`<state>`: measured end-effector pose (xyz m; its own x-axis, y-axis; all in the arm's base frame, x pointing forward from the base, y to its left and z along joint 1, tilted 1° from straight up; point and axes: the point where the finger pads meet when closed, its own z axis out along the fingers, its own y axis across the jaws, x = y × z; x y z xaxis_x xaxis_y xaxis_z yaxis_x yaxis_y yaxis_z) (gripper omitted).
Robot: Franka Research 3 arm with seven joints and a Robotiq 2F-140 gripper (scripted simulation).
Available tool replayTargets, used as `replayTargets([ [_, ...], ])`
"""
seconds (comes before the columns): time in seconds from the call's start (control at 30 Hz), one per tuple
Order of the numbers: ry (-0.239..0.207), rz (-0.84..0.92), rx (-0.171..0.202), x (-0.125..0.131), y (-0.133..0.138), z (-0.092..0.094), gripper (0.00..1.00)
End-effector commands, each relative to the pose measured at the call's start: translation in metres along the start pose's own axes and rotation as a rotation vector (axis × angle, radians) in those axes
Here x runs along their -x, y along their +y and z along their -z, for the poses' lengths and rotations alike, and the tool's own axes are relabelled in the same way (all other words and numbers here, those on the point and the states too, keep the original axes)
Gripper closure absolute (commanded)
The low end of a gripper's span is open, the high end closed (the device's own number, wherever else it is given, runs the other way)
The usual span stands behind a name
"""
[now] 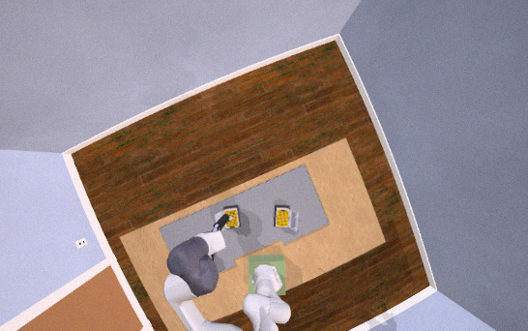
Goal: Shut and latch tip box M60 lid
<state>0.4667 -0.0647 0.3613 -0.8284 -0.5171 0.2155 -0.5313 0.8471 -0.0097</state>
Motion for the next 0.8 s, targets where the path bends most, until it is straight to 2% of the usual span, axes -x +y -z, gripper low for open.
replayTargets([
  [0.0, 0.011, -0.006, -0.021, 0.005, 0.004, 0.002, 0.00],
  [0.03, 0.011, -0.006, -0.021, 0.005, 0.004, 0.002, 0.00],
  [0.2, 0.069, 0.108, -0.113, 0.020, 0.024, 0.003, 0.00],
  [0.37, 0.069, 0.108, -0.113, 0.035, 0.044, 0.005, 0.00],
  [0.53, 0.126, 0.220, -0.207, 0.048, 0.065, 0.005, 0.00],
  [0.7, 0.126, 0.220, -0.207, 0.056, 0.078, 0.005, 0.00],
  [0.77, 0.150, 0.267, -0.247, 0.061, 0.087, 0.005, 0.00],
])
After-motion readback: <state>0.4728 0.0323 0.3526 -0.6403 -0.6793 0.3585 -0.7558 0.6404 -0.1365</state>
